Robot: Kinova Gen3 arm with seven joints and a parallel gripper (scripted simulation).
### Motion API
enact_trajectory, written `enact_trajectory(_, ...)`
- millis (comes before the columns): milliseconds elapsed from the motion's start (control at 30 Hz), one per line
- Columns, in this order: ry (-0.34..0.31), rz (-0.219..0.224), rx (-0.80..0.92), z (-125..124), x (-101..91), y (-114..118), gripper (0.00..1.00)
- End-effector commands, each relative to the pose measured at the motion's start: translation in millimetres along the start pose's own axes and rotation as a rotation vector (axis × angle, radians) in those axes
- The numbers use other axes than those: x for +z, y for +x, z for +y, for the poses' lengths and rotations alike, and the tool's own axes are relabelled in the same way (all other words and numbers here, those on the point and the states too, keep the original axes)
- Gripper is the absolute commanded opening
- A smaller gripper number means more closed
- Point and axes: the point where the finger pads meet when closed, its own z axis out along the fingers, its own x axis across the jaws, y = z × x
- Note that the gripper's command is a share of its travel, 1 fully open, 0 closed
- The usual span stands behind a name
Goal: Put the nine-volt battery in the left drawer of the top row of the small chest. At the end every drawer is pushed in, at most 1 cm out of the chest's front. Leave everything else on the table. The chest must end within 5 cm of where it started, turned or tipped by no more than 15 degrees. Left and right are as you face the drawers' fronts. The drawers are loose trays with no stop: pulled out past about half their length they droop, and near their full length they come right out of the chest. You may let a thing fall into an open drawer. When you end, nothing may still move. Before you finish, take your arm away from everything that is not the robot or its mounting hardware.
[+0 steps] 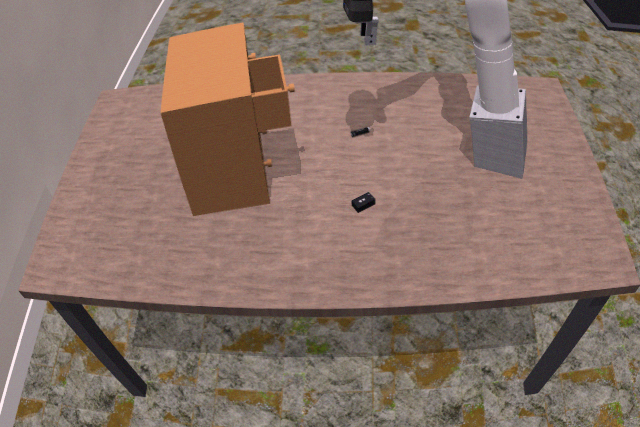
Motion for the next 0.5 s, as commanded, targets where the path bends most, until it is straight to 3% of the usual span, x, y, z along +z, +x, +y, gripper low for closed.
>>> enact_trajectory(0, 0.007, 0.000, 0.000, 0.3, -3.3, 0.2, 0.67)
enact_trajectory(467, 0.062, 0.000, 0.000, -7.5, -16.4, 0.2, 0.67)
